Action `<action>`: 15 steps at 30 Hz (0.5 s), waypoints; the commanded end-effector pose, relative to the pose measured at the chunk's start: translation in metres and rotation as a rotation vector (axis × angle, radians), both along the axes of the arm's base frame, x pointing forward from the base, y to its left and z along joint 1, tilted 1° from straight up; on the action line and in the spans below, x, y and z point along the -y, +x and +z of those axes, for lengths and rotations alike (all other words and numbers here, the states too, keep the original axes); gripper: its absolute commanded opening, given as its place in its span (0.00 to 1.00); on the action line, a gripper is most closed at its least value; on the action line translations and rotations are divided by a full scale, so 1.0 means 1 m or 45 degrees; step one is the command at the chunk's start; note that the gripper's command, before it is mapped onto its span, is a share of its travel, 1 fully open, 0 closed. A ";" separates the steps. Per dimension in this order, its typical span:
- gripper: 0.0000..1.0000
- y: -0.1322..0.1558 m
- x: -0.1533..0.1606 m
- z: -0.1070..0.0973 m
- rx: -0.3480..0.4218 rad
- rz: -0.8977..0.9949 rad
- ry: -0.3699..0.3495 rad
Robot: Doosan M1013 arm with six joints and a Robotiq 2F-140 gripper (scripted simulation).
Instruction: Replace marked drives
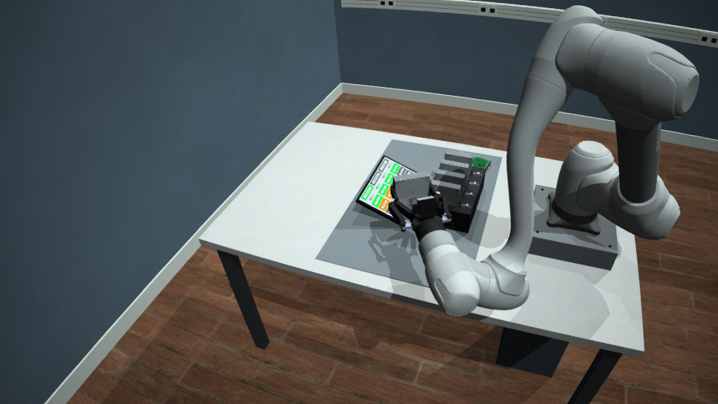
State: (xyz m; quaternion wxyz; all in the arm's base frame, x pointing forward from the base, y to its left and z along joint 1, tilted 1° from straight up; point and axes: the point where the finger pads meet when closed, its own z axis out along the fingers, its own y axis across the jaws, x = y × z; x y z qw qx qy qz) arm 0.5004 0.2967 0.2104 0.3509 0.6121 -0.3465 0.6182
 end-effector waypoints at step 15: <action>0.10 -0.013 0.014 0.001 0.001 0.000 0.001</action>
